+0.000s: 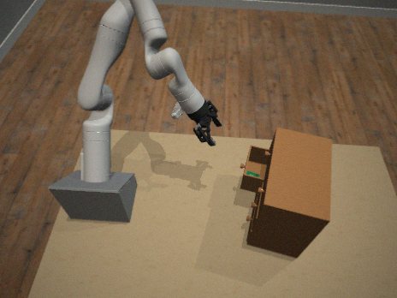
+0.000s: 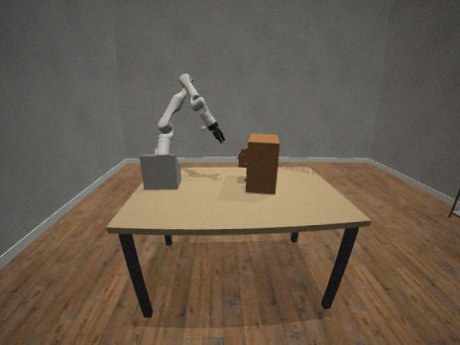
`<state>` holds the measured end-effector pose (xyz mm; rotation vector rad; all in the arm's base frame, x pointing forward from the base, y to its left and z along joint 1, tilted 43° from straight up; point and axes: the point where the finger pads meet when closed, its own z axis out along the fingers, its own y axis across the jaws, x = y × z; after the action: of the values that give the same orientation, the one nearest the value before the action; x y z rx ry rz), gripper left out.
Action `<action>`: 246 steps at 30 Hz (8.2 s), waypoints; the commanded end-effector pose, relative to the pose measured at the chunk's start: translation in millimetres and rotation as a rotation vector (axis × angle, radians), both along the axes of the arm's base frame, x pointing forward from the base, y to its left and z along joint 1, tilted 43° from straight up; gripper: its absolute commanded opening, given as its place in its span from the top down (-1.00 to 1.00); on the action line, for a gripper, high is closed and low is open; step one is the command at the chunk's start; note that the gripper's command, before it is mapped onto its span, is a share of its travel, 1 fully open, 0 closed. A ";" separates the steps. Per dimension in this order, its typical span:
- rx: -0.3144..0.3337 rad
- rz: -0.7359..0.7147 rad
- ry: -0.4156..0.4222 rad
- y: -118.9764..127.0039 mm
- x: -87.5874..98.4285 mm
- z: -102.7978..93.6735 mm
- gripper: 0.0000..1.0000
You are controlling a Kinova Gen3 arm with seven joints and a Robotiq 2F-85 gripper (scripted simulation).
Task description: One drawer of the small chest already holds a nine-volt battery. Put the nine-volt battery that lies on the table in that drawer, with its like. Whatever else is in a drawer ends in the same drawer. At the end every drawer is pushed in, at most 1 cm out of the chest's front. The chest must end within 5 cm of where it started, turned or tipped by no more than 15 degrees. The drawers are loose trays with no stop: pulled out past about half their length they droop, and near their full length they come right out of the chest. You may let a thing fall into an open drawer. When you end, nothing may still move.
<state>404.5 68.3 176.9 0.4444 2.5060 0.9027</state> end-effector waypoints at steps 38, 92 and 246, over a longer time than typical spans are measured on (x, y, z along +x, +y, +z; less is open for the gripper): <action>0.048 0.189 0.212 -12.4 3.1 12.2 -1.00; 0.100 0.392 0.440 -23.7 4.0 24.0 -1.00; -0.596 2.200 -1.700 -35.8 -66.0 5.4 -1.00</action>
<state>338.6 35.6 181.0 -2.3457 0.5253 0.3401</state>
